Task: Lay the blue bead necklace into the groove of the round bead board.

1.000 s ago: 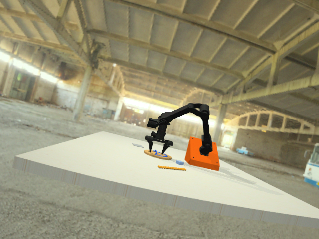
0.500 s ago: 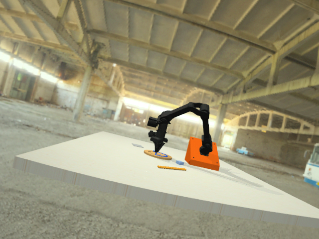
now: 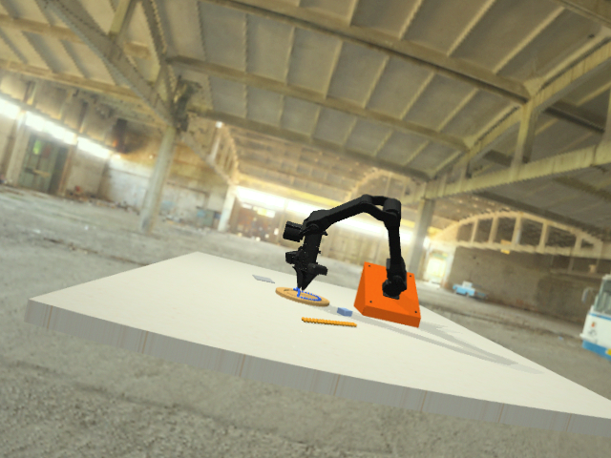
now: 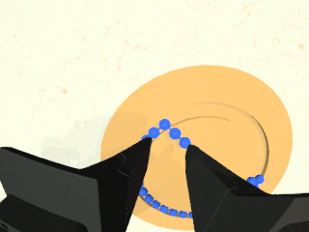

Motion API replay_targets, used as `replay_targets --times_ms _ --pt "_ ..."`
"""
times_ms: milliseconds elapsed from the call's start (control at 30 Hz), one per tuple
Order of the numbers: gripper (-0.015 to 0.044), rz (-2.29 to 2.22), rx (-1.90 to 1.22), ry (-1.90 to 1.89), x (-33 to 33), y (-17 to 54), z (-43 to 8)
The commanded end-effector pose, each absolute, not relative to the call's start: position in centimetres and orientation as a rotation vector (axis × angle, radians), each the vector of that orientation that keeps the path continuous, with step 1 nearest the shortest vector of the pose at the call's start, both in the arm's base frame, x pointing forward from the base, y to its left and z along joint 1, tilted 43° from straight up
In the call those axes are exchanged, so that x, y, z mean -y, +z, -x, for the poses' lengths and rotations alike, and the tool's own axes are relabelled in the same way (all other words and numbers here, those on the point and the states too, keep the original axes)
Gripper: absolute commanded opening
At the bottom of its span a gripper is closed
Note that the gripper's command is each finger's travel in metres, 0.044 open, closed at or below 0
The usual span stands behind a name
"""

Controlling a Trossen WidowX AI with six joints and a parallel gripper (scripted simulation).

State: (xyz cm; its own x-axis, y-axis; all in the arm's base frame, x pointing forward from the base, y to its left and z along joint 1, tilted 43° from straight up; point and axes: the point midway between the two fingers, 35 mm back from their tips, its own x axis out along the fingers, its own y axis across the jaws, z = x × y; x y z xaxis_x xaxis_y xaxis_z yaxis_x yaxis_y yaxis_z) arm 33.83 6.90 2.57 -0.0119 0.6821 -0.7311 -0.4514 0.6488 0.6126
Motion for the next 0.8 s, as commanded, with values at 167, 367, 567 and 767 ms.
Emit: replay_targets --times_ms 167,367,567,767 --pt "0.012 0.599 -0.687 1.449 -5.57 3.44 -34.14" --pt "0.012 0.599 -0.687 1.449 -5.57 3.44 -34.14" --pt "0.012 0.599 -0.687 1.449 -5.57 3.44 -34.14" --pt "0.012 0.598 -0.686 1.449 -6.05 2.91 -34.15"
